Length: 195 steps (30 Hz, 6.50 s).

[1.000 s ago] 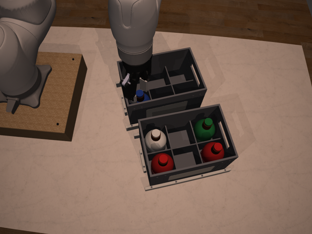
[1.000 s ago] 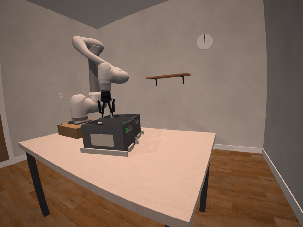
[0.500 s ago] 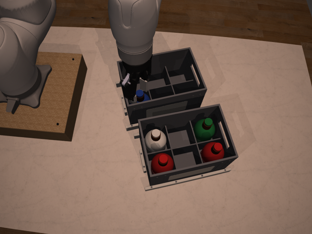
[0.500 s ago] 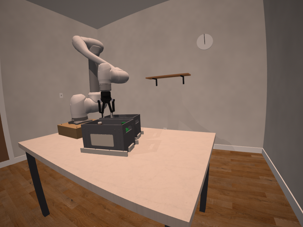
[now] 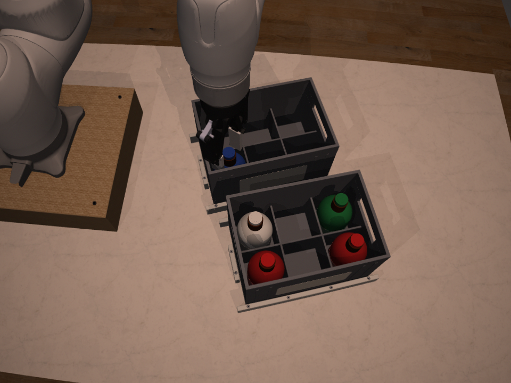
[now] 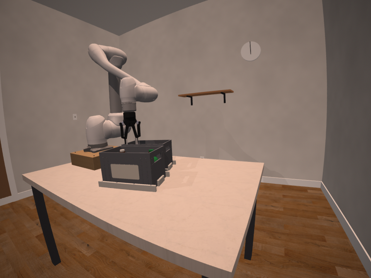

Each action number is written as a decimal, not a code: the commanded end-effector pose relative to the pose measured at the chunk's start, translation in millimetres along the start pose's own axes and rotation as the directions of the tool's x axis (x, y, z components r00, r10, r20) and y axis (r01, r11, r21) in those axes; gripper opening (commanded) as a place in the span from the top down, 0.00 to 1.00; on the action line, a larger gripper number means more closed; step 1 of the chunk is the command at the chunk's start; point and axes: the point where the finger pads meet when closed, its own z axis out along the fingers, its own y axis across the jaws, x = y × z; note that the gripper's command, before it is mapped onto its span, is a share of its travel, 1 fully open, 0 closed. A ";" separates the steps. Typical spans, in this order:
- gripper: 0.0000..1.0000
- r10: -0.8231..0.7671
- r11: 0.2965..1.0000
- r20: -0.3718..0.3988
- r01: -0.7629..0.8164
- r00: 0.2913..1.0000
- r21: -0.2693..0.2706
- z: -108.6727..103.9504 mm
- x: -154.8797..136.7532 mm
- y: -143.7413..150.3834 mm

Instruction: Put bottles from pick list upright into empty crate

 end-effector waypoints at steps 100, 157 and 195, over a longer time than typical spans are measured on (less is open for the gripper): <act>0.62 0.000 1.000 0.000 0.000 1.000 0.000 -85.0 77.7 52.6; 0.62 0.000 1.000 0.000 0.000 1.000 0.000 -46.4 123.7 85.2; 0.62 0.000 1.000 0.000 0.000 1.000 0.000 -1.0 123.7 85.2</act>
